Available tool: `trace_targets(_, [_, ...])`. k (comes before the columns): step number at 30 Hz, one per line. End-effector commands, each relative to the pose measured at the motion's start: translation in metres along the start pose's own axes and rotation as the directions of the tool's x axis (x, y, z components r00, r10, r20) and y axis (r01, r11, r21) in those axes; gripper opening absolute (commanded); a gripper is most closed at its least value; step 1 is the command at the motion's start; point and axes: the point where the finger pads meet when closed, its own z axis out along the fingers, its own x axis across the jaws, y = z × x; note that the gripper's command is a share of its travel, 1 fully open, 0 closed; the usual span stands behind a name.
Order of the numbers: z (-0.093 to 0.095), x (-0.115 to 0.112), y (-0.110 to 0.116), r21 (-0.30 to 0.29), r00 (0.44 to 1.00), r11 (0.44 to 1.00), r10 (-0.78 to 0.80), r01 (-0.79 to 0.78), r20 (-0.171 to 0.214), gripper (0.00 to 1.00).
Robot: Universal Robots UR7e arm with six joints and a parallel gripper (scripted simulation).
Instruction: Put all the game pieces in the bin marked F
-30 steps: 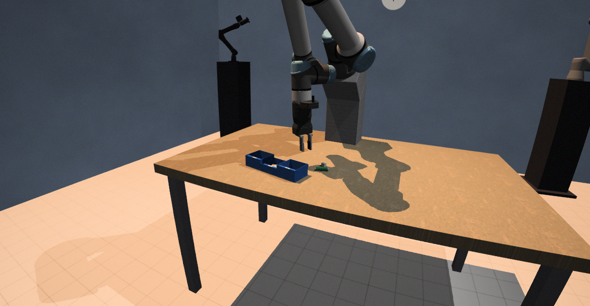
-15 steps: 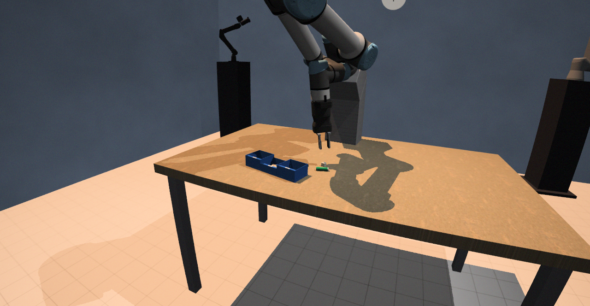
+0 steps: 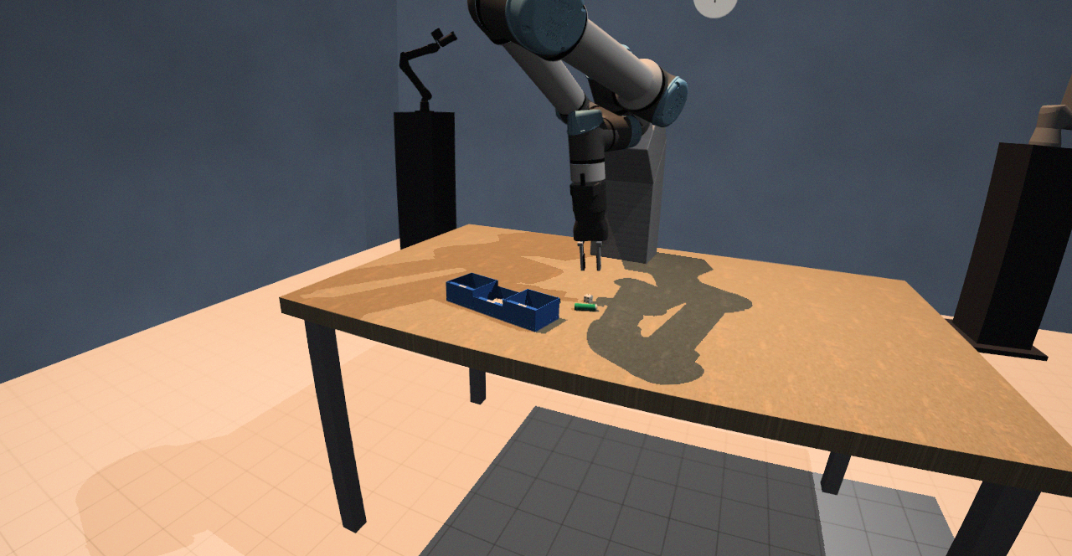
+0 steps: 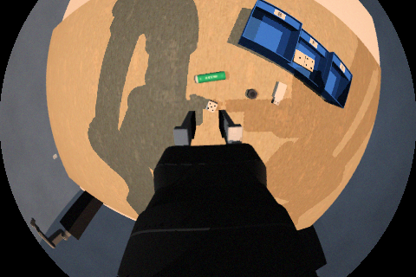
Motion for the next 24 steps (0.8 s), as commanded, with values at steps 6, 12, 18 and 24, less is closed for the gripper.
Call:
trace_targets(6, [-0.0001, 0.0002, -0.0007, 0.036, 0.962, 0.962, 0.272, -0.27, -0.041, 0.64])
trace_targets(12, [-0.0001, 0.0004, -0.0007, 0.063, 0.913, 0.915, 0.403, -0.399, -0.063, 0.64])
trace_targets(18, [-0.0001, 0.0004, -0.0007, 0.073, 0.898, 0.9, 0.435, -0.43, -0.072, 0.64])
trace_targets(24, [-0.0001, 0.0005, -0.0006, 0.073, 0.898, 0.9, 0.435, -0.43, -0.072, 0.64])
